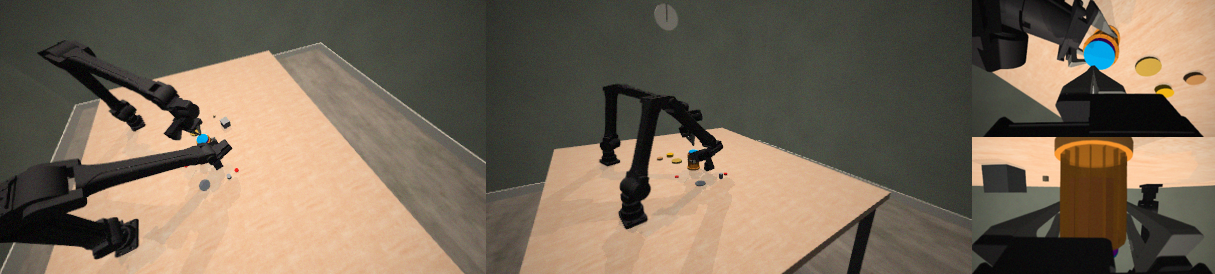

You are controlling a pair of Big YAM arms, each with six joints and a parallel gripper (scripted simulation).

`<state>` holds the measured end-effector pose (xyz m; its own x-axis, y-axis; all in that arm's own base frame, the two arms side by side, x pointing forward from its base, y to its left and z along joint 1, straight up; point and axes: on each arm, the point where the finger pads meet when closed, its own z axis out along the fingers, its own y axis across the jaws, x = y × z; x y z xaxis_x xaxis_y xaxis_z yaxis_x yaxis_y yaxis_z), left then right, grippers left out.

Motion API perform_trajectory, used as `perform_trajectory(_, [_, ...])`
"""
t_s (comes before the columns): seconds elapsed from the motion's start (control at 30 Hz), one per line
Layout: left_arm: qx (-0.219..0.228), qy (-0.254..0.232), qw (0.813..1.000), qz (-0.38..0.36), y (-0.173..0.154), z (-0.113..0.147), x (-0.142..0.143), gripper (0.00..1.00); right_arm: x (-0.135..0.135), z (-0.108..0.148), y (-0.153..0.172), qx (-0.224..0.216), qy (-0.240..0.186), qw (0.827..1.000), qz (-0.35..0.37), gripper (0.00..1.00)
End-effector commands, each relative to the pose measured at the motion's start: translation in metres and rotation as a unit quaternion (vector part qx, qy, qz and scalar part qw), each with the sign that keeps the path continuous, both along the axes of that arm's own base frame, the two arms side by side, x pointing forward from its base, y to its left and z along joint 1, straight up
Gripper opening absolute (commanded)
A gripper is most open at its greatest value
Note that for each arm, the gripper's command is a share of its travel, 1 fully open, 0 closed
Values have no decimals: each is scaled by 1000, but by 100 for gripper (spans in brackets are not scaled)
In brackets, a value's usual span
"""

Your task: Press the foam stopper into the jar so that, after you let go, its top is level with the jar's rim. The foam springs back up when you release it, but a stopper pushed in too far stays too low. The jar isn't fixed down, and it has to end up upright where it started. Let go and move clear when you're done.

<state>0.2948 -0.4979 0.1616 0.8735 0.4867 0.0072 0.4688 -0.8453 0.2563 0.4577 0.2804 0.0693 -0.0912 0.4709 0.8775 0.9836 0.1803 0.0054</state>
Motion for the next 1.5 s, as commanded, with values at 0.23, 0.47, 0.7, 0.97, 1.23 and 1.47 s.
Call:
perform_trajectory(0.23, [-22, -12, 1000, -3, -8, 22, 2, 0, 8, 16, -5, 1, 5, 1000, -13, 64])
perform_trajectory(0.47, [-20, -13, 1000, -10, -8, 17, 0, 0, 8, 16, -5, 1, 5, 1000, -13, 64])
perform_trajectory(0.7, [-20, -14, 1000, -8, -5, 18, 3, 0, 8, 16, -5, 1, 5, 1000, -13, 64])
perform_trajectory(0.97, [-26, -19, 999, -9, -9, 25, 5, 0, 8, 16, -5, 1, 5, 1000, -13, 64])
perform_trajectory(1.23, [-26, -19, 999, -8, -8, 25, 5, 0, 8, 16, -5, 1, 5, 1000, -13, 64])
perform_trajectory(1.47, [-24, -18, 1000, -8, -7, 24, 5, 0, 8, 16, -5, 1, 5, 1000, -13, 64])
